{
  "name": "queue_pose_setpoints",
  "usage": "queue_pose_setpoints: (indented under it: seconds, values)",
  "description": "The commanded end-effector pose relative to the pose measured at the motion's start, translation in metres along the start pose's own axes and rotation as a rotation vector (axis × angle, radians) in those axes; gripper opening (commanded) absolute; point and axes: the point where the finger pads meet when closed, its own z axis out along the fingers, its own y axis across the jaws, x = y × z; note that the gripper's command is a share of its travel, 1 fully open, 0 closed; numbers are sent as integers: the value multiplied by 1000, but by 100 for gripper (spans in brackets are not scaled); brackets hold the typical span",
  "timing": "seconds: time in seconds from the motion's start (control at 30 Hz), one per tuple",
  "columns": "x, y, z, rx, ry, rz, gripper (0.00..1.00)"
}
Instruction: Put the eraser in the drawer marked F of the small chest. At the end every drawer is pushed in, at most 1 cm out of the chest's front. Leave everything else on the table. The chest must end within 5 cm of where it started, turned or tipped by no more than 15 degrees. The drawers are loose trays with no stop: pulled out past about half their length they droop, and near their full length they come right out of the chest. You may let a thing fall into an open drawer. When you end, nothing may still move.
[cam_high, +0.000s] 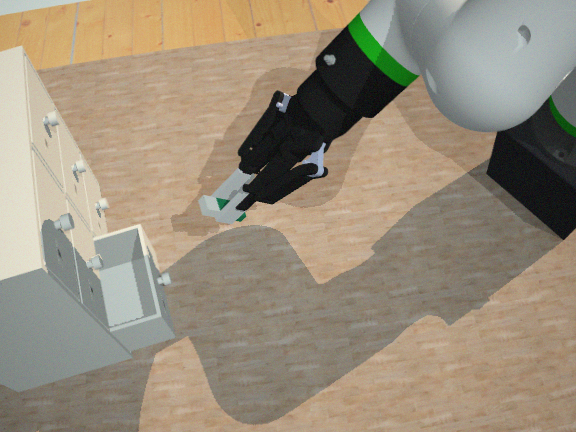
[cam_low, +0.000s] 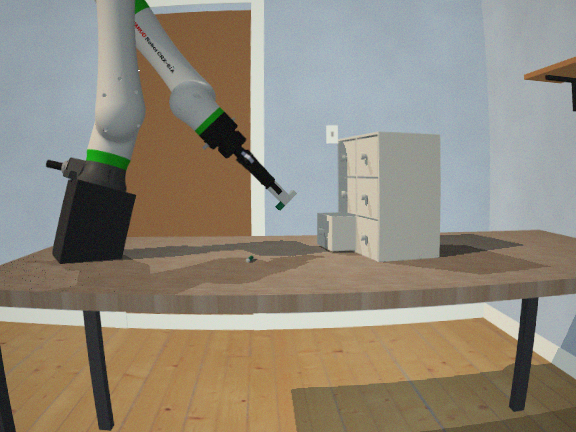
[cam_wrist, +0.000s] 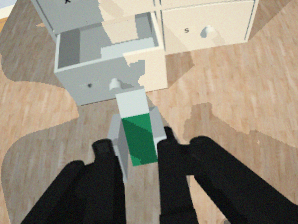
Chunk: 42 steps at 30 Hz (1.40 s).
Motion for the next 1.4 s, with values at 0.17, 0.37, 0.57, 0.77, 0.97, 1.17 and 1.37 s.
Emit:
queue_pose_setpoints:
  seconds: [0.17,0.37,0.57,0.77,0.97,1.17,1.37]
  values:
    - [30,2,38,-18,18,-2,11]
    - [33,2,41,-18,18,-2,11]
    - [36,2,44,-18,18,-2,11]
    - [39,2,47,-18,18,-2,11]
    - [42,2,50,-18,18,-2,11]
    - [46,2,53,-18,18,-2,11]
    - [49,2,56,-18,18,-2,11]
